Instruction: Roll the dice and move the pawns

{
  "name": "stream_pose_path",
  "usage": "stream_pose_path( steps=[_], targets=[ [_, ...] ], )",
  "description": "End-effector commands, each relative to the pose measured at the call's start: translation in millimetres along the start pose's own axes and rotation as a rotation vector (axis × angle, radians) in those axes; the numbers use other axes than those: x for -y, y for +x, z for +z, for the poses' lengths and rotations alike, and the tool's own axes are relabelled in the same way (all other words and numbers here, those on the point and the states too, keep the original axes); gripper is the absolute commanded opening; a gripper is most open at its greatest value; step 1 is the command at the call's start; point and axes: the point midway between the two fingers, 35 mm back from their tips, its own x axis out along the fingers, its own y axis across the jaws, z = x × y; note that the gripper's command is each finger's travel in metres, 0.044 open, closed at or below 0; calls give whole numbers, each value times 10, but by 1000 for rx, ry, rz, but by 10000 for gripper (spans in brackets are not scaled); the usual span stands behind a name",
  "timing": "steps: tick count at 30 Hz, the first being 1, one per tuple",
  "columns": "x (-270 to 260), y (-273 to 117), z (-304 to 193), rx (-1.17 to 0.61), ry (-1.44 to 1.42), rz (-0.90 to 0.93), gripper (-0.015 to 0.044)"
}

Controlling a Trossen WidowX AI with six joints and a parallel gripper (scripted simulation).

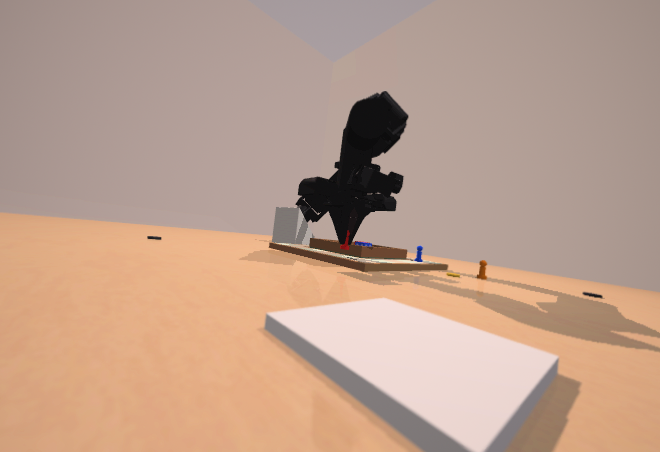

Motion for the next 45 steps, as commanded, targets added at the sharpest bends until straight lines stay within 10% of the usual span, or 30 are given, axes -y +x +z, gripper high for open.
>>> stream_pose_path(
  steps=[1, 10, 27, 34, 45],
  targets=[
    [10, 24, 4, 8, 6, 2, 0],
    [8, 155, 5, 8, 6, 3, 0],
    [10, 15, 15, 6, 1, -1, 440],
    [14, -365, 0, 8, 6, 1, 440],
    [-1680, -431, 270, 8, -46, 5, 200]
  ],
)
